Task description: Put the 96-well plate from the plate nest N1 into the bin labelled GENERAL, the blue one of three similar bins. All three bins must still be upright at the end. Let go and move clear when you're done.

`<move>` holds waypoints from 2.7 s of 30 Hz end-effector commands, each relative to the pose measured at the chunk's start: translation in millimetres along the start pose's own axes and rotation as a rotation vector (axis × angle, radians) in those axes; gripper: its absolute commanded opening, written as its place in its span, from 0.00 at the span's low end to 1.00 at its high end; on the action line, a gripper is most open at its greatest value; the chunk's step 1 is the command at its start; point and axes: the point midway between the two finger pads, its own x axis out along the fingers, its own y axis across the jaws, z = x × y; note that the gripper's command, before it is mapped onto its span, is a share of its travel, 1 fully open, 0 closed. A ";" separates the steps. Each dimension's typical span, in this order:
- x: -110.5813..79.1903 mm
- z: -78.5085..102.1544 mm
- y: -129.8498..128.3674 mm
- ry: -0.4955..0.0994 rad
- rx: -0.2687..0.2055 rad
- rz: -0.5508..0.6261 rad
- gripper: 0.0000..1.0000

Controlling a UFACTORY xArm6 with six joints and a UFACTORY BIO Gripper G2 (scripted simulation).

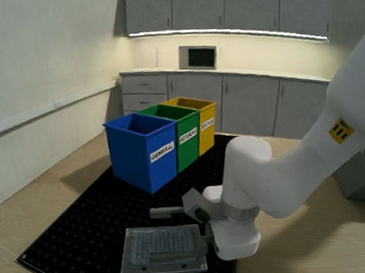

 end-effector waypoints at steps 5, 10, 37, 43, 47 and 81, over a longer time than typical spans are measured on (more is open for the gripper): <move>1.3 -8.8 0.1 -0.004 0.000 0.001 0.37; 1.3 -8.8 0.1 -0.004 0.000 0.001 0.37; 1.3 -21.5 0.1 -0.004 0.000 0.001 0.37; 1.3 -24.8 0.1 -0.004 0.000 0.001 0.37; 1.3 -27.5 0.1 -0.004 0.000 0.001 0.37; 1.4 -28.8 0.1 -0.004 0.000 0.001 0.00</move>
